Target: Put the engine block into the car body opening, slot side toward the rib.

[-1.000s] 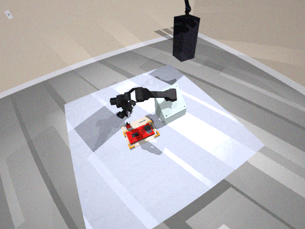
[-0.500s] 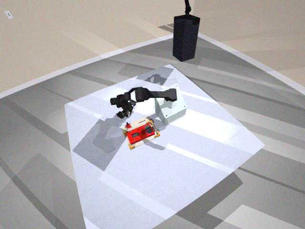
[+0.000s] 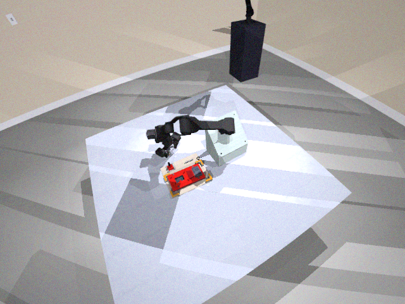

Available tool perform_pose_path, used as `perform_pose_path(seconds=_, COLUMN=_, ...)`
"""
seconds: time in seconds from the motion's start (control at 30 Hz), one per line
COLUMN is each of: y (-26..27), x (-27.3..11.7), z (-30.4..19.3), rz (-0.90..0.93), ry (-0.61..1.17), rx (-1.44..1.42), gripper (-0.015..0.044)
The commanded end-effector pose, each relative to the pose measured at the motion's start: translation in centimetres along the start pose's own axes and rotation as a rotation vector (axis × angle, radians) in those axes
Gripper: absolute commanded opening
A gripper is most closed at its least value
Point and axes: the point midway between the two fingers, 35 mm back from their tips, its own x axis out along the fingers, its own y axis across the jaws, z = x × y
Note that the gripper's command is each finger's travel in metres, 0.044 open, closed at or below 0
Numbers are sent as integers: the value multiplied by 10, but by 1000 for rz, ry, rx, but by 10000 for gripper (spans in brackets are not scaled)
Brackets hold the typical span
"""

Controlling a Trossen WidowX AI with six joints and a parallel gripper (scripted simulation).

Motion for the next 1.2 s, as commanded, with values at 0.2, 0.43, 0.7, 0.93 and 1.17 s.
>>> perform_pose_path(seconds=0.2, y=1, x=-36, z=2, rz=-1, ry=-6, rx=-7, gripper=440)
perform_pose_path(seconds=0.43, y=1, x=-39, z=2, rz=4, ry=-5, rx=-2, gripper=440)
perform_pose_path(seconds=0.7, y=1, x=-39, z=2, rz=4, ry=-5, rx=-2, gripper=440)
perform_pose_path(seconds=0.93, y=1, x=-69, z=2, rz=-2, ry=-7, rx=-10, gripper=440)
perform_pose_path(seconds=1.17, y=2, x=-56, z=4, rz=-2, ry=-7, rx=-10, gripper=440)
